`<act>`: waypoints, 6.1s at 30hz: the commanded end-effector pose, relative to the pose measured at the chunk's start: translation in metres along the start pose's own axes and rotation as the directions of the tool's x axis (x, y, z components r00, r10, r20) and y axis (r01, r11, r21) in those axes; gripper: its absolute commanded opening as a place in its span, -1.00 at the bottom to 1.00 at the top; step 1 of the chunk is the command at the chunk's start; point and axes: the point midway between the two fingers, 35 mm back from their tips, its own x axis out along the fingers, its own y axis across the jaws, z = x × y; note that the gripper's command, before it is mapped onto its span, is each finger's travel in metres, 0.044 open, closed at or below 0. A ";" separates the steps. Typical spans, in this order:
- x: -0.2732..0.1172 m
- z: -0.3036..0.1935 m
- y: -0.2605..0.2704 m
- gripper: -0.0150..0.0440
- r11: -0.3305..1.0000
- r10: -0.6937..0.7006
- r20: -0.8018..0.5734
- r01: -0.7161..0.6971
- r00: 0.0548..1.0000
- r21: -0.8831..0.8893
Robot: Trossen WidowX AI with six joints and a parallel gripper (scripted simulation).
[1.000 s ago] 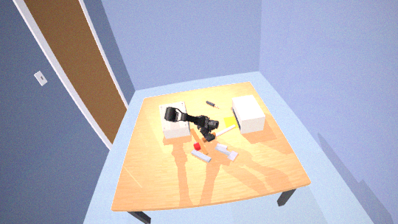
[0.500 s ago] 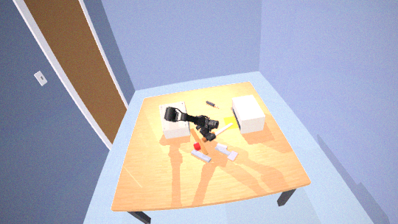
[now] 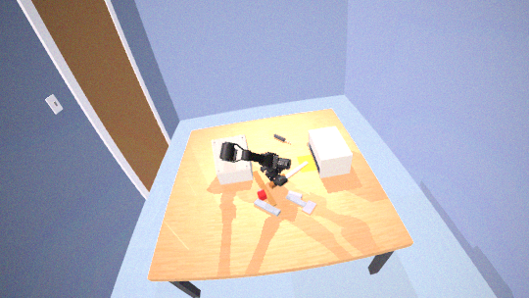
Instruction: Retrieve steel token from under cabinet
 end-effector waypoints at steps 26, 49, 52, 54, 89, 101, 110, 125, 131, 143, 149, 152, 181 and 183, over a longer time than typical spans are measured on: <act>-0.001 0.028 0.028 -0.49 1.000 0.002 0.006 -0.002 1.000 -0.018; -0.001 0.046 0.048 -0.49 1.000 0.003 0.007 -0.003 1.000 -0.019; -0.001 0.048 0.051 -0.49 1.000 0.003 0.007 -0.003 1.000 -0.019; -0.001 0.050 0.052 -0.49 1.000 0.003 0.007 -0.003 1.000 -0.019; -0.002 0.075 0.082 -0.49 1.000 0.004 0.008 -0.004 1.000 -0.019; -0.002 0.083 0.093 -0.49 1.000 0.004 0.009 -0.004 1.000 -0.019; -0.002 0.089 0.100 -0.49 1.000 0.005 0.009 -0.005 1.000 -0.019; -0.002 0.099 0.114 -0.49 1.000 0.005 0.010 -0.005 1.000 -0.018; -0.002 0.102 0.119 -0.49 1.000 0.005 0.010 -0.005 1.000 -0.018; -0.003 0.109 0.131 -0.49 1.000 0.005 0.010 -0.005 1.000 -0.018; -0.003 0.113 0.136 -0.49 1.000 0.005 0.010 -0.005 1.000 -0.018; -0.003 0.114 0.139 -0.49 1.000 0.006 0.010 -0.005 1.000 -0.018; -0.003 0.124 0.172 -0.49 1.000 0.007 0.012 -0.007 1.000 -0.018; -0.003 0.125 0.174 -0.49 1.000 0.007 0.012 -0.007 1.000 -0.018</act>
